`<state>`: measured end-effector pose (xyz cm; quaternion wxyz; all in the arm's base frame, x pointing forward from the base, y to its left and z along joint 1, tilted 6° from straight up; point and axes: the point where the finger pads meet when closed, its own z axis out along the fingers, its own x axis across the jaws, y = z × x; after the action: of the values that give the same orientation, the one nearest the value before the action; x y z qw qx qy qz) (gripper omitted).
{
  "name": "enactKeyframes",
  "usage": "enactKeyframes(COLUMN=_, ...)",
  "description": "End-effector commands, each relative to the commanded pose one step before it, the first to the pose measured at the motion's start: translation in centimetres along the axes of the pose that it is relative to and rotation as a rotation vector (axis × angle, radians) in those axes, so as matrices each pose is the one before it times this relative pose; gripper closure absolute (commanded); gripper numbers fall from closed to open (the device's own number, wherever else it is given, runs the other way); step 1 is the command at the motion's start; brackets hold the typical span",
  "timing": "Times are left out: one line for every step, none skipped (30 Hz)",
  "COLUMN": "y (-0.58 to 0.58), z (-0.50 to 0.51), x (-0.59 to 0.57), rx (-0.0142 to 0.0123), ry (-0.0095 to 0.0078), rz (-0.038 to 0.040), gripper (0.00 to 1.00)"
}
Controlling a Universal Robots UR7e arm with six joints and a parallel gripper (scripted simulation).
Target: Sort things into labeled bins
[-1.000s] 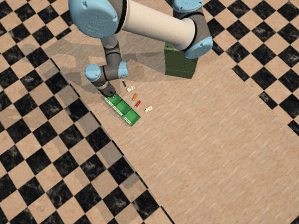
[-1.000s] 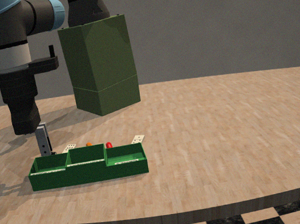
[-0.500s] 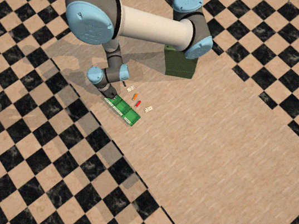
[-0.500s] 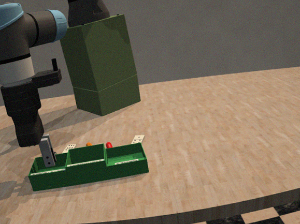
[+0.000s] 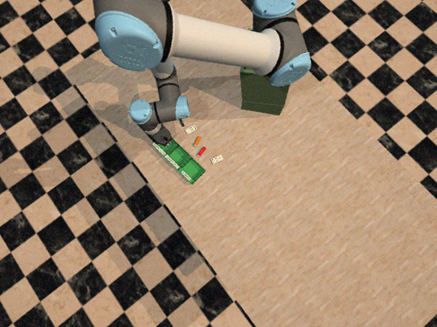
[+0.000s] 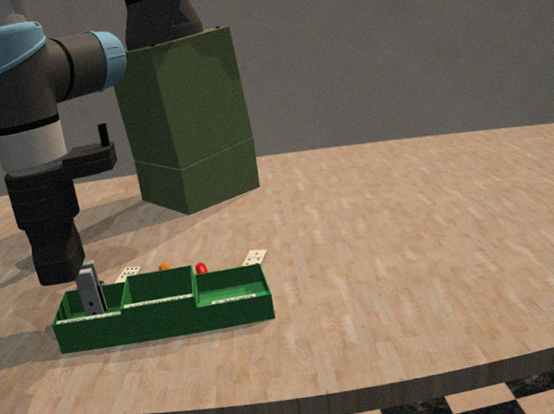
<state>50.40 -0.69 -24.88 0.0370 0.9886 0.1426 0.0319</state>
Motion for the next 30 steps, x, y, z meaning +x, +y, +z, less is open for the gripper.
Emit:
enactKeyframes(y=0.265, z=-0.134, x=0.288, rx=-0.0031, ry=0.00601, rz=0.00095, gripper=0.66)
enactKeyframes(y=-0.111, z=0.034, x=-0.114, rx=0.00135, ry=-0.0022, rz=-0.00057, gripper=0.66)
enactKeyframes(y=0.007, z=0.0, x=0.005, rx=0.0, ry=0.0, rz=0.0, gripper=0.66)
enactKeyframes(y=0.006, z=0.0, x=0.004, rx=0.0, ry=0.0, rz=0.0, gripper=0.66)
enactKeyframes(y=0.006, z=0.0, x=0.004, rx=0.0, ry=0.0, rz=0.0, gripper=0.66)
enactKeyframes(y=0.006, z=0.0, x=0.004, rx=0.0, ry=0.0, rz=0.0, gripper=0.66)
enactKeyframes(y=0.0, z=0.0, x=0.0, rx=0.0, ry=0.0, rz=0.0, gripper=0.36)
enactKeyframes(y=0.0, z=0.0, x=0.0, rx=0.0, ry=0.0, rz=0.0, gripper=0.36)
enactKeyframes(y=0.0, z=0.0, x=0.0, rx=0.0, ry=0.0, rz=0.0, gripper=0.36)
enactKeyframes(y=0.0, z=0.0, x=0.0, rx=0.0, ry=0.0, rz=0.0, gripper=0.36)
enactKeyframes(y=0.0, z=0.0, x=0.0, rx=0.0, ry=0.0, rz=0.0, gripper=0.36)
enactKeyframes(y=0.0, z=0.0, x=0.0, rx=0.0, ry=0.0, rz=0.0, gripper=0.36)
enactKeyframes(y=0.0, z=0.0, x=0.0, rx=0.0, ry=0.0, rz=0.0, gripper=0.36)
enactKeyframes(y=0.0, z=0.0, x=0.0, rx=0.0, ry=0.0, rz=0.0, gripper=0.36)
enactKeyframes(y=0.0, z=0.0, x=0.0, rx=0.0, ry=0.0, rz=0.0, gripper=0.36)
enactKeyframes(y=0.0, z=0.0, x=0.0, rx=0.0, ry=0.0, rz=0.0, gripper=0.36)
enactKeyframes(y=0.0, z=0.0, x=0.0, rx=0.0, ry=0.0, rz=0.0, gripper=0.36)
enactKeyframes(y=0.0, z=0.0, x=0.0, rx=0.0, ry=0.0, rz=0.0, gripper=0.36)
enactKeyframes(y=0.0, z=0.0, x=0.0, rx=0.0, ry=0.0, rz=0.0, gripper=0.36)
enactKeyframes(y=0.0, z=0.0, x=0.0, rx=0.0, ry=0.0, rz=0.0, gripper=0.36)
enactKeyframes(y=0.0, z=0.0, x=0.0, rx=0.0, ry=0.0, rz=0.0, gripper=0.36)
enactKeyframes(y=0.0, z=0.0, x=0.0, rx=0.0, ry=0.0, rz=0.0, gripper=0.36)
enactKeyframes(y=0.0, z=0.0, x=0.0, rx=0.0, ry=0.0, rz=0.0, gripper=0.36)
enactKeyframes(y=0.0, z=0.0, x=0.0, rx=0.0, ry=0.0, rz=0.0, gripper=0.36)
enactKeyframes(y=0.076, z=-0.214, x=0.044, rx=-0.00065, ry=0.00112, rz=0.00073, gripper=0.36)
enactKeyframes(y=-0.069, z=-0.116, x=-0.096, rx=0.00101, ry=-0.00149, rz=-0.00012, gripper=0.36)
enactKeyframes(y=-0.05, z=-0.13, x=-0.069, rx=0.00075, ry=-0.0011, rz=-0.00009, gripper=0.36)
enactKeyframes(y=-0.004, z=-0.133, x=0.001, rx=0.0, ry=0.00001, rz=-0.00005, gripper=0.36)
enactKeyframes(y=-0.004, z=-0.133, x=0.001, rx=0.0, ry=0.00001, rz=-0.00005, gripper=0.36)
enactKeyframes(y=-0.004, z=-0.133, x=0.001, rx=0.0, ry=0.0, rz=-0.00005, gripper=0.36)
